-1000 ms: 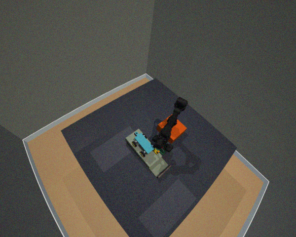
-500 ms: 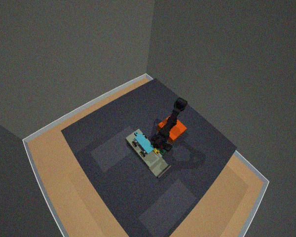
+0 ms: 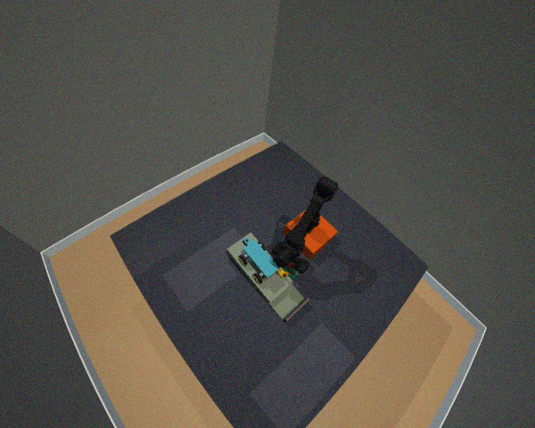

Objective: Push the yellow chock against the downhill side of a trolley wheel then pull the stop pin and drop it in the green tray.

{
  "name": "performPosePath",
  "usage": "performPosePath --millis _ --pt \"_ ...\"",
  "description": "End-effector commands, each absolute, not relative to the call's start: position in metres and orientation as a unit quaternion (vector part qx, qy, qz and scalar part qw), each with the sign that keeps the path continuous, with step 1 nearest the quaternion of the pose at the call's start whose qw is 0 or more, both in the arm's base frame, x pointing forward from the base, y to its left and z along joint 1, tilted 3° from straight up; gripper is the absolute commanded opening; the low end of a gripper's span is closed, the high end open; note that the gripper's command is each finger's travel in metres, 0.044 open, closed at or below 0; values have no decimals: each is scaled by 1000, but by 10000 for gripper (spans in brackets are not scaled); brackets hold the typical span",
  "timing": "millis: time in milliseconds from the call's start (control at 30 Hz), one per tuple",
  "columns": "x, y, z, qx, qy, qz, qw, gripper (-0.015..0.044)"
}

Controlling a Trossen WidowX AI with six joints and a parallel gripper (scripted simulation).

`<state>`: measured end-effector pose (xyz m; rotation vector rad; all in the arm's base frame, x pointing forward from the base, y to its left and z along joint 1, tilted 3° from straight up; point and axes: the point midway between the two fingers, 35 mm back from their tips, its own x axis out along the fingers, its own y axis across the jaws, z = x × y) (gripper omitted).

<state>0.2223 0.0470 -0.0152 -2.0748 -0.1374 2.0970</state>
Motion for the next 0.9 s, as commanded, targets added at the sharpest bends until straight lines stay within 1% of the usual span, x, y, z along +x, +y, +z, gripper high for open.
performPosePath --millis 0,600,767,800,867 --pt "221 46 -18 -698 -50 708 94 190" --pt "220 40 -25 -698 -50 709 94 190" --pt "222 40 -22 -700 -46 706 94 321" --pt "222 40 -22 -700 -46 706 94 340" --pt "222 40 -22 -700 -46 706 94 340"
